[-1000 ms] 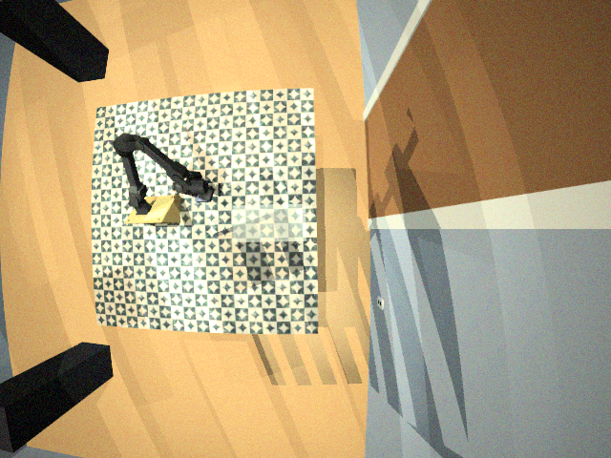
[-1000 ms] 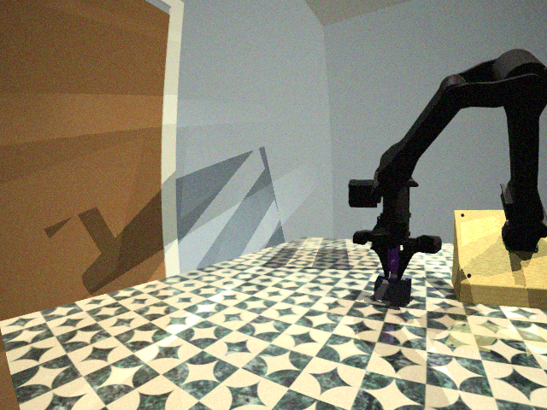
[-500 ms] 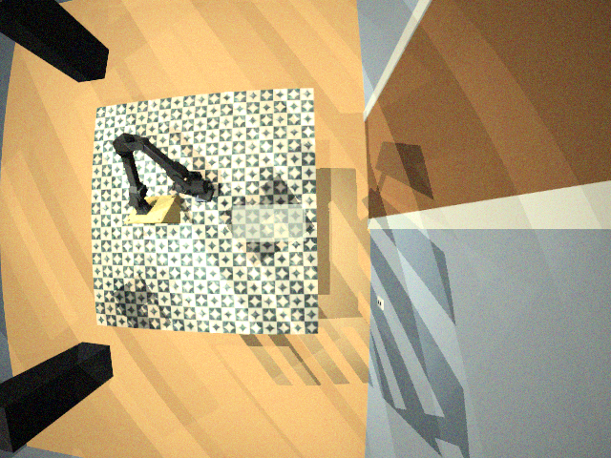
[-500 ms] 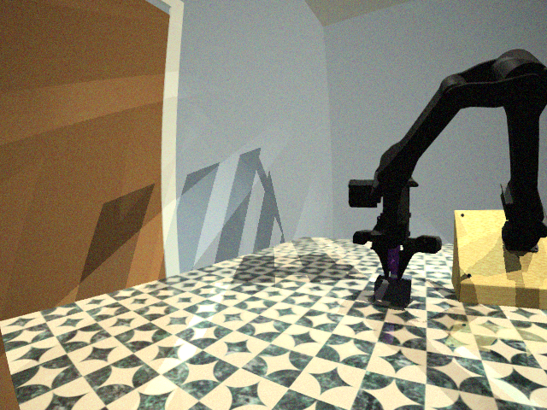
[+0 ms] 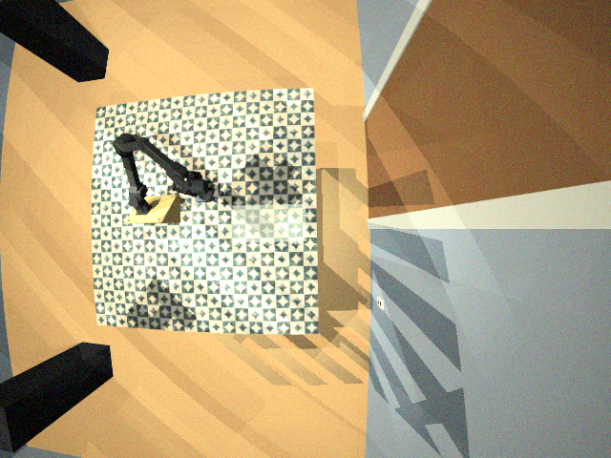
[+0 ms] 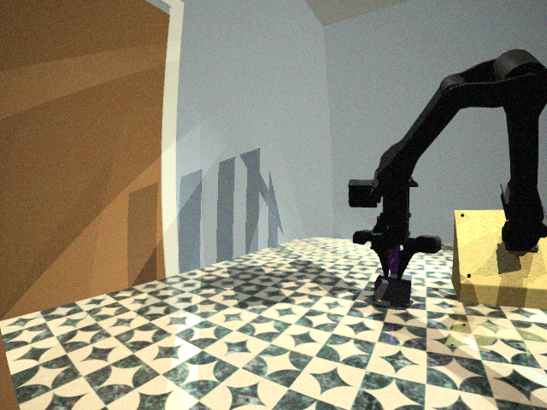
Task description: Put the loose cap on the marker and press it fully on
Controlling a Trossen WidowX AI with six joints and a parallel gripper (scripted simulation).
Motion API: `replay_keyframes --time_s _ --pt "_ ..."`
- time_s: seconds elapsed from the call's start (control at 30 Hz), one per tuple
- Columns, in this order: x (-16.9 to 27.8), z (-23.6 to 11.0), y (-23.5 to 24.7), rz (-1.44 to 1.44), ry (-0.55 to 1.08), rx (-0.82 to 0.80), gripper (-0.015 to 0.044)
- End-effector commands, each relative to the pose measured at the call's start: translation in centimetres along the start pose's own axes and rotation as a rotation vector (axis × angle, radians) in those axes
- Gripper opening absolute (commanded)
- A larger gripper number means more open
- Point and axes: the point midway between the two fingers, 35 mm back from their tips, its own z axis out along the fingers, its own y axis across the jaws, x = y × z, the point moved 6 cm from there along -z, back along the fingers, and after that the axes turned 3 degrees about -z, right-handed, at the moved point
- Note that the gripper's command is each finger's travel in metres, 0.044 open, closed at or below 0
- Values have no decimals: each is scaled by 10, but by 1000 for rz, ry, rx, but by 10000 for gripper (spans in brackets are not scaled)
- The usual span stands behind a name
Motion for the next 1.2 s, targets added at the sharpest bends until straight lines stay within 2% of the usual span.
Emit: replay_keyframes --time_s 0.0,0.27,0.4,0.57,0.83,0.93,1.17 --pt "0 1 0 0 4 -3 236" --pt "0 1 0 0 4 -3 440" --pt "0 -9 -1 0 6 0 440" --pt "1 -74 -3 1 7 8 440" --pt "0 -76 -3 1 6 9 440" --pt "1 -79 -3 156 7 7 361" --pt "2 -93 -3 898 16 0 177"
